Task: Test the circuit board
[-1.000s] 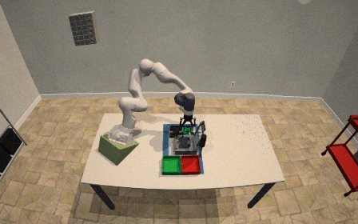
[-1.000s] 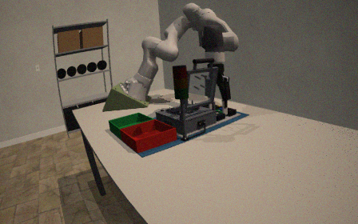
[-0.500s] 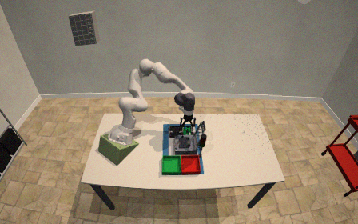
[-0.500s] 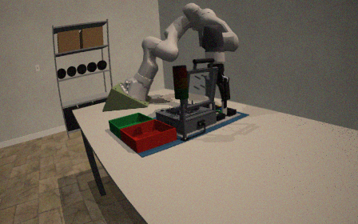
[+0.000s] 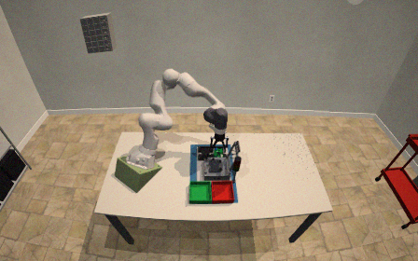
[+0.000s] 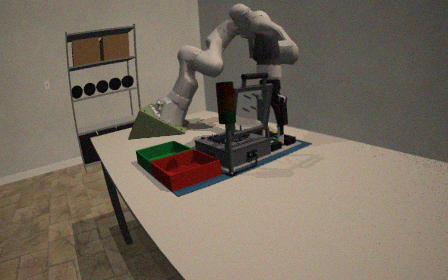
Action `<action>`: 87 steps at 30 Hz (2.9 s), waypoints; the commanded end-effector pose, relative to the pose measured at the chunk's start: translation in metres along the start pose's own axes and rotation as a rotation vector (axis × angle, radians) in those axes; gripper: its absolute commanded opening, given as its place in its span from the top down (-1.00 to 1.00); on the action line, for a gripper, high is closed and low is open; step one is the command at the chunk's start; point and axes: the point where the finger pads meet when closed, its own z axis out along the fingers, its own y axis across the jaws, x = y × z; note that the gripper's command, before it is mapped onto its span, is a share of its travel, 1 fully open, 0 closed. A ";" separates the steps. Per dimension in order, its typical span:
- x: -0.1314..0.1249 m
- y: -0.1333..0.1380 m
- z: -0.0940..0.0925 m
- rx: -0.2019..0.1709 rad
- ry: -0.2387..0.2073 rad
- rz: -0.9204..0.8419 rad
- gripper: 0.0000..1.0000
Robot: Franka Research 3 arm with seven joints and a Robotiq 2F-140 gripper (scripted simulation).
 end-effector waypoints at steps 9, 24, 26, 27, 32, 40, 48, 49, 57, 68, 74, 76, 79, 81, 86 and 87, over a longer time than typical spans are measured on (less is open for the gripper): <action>-0.001 -0.001 0.001 0.000 0.001 -0.002 0.06; -0.001 -0.001 0.001 0.000 0.001 -0.002 0.09; -0.001 -0.001 0.001 0.000 0.001 -0.002 0.09; -0.001 -0.001 0.001 0.000 0.001 -0.002 0.09; -0.001 -0.001 0.001 0.000 0.001 -0.002 0.09; -0.001 -0.001 0.001 0.000 0.001 -0.002 0.09; -0.001 -0.001 0.001 0.000 0.001 -0.002 0.09; -0.001 -0.001 0.001 0.000 0.001 -0.002 0.09; -0.001 -0.001 -0.002 0.000 0.001 -0.002 0.09; -0.001 -0.001 -0.017 0.000 0.001 -0.002 0.09; -0.001 -0.001 -0.022 0.000 0.001 -0.002 0.09; -0.001 -0.001 -0.025 0.000 0.001 -0.002 0.09; -0.001 -0.001 -0.027 0.000 0.001 -0.002 0.09; -0.001 -0.001 -0.028 0.000 0.001 -0.002 0.09; -0.001 -0.001 -0.029 0.000 0.001 -0.002 0.09; -0.001 -0.001 -0.029 0.000 0.001 -0.002 0.09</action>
